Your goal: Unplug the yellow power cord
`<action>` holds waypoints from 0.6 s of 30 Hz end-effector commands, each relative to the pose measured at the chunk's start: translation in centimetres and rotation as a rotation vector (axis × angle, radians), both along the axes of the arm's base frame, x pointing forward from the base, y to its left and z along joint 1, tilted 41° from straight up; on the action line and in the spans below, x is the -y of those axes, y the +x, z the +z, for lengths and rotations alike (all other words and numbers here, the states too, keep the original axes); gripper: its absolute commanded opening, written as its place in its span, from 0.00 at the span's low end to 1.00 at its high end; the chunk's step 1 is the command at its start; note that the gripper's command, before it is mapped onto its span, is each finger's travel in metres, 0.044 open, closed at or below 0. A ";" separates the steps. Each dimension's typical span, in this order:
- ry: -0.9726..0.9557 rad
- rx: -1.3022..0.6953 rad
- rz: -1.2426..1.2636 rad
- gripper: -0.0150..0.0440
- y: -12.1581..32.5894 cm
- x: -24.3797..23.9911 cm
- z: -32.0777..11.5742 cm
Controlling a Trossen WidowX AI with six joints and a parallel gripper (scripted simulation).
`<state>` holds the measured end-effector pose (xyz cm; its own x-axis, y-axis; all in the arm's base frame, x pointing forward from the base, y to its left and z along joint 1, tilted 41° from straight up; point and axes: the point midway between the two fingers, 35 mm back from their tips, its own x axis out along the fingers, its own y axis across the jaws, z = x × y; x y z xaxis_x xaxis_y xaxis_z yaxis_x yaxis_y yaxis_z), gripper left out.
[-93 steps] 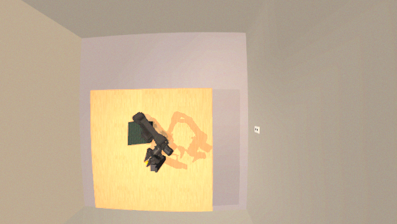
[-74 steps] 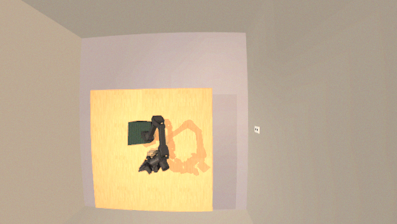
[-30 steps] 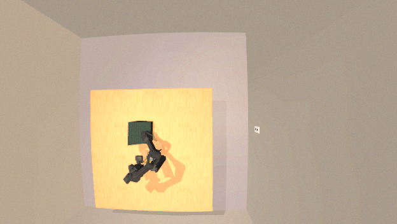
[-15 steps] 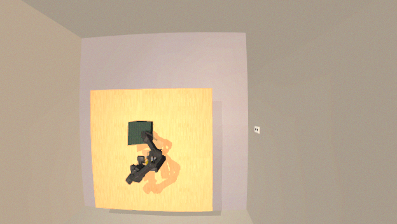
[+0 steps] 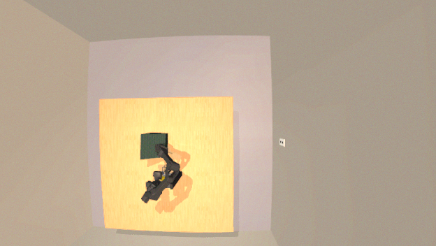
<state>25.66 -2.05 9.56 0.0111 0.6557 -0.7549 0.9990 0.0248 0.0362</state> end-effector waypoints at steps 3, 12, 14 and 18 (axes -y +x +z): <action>0.002 0.000 -0.004 0.53 0.0 -0.3 -0.1; -0.001 0.002 0.000 0.44 0.0 -0.7 -0.6; -0.001 0.002 0.000 0.35 0.0 -0.7 -0.6; -0.001 0.002 0.000 0.30 0.0 -0.7 -0.6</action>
